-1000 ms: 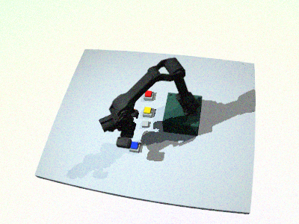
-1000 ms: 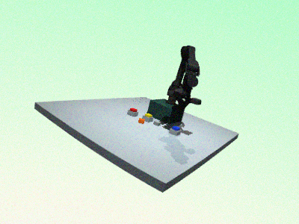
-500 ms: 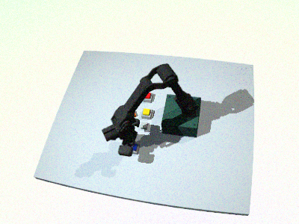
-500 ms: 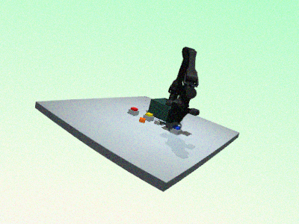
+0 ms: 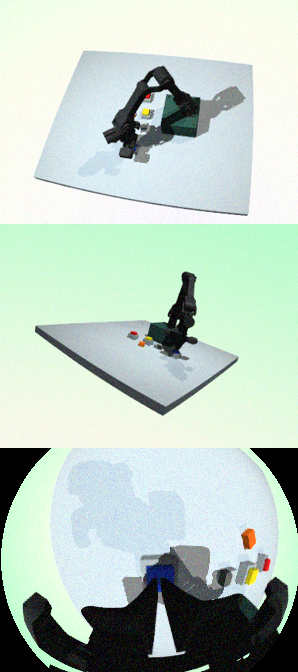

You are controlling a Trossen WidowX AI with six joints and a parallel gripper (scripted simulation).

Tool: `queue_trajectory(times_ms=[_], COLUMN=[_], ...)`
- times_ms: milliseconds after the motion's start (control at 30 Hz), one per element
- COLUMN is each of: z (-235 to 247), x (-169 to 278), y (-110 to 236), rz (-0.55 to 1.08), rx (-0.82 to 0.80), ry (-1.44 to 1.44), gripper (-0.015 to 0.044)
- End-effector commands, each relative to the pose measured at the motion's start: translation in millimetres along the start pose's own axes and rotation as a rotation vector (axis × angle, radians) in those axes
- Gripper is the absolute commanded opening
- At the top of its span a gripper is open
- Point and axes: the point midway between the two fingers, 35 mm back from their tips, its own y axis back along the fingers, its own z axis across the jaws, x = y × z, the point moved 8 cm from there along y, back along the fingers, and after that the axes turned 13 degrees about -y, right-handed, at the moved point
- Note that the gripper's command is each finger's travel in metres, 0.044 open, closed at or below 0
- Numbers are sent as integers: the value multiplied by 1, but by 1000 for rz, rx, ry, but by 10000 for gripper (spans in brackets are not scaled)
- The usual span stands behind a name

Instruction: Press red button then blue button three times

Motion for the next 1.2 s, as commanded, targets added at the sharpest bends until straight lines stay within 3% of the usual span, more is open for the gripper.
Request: queue_trajectory(times_ms=[0, 667, 833, 1167], z=[-1, -1, -1, -1], x=[0, 0, 0, 0], y=[-7, -7, 27, 22], rz=[2, 2, 1, 1], rx=[11, 11, 10, 10], ry=[-4, -4, -4, -4], gripper=[20, 20, 20, 20])
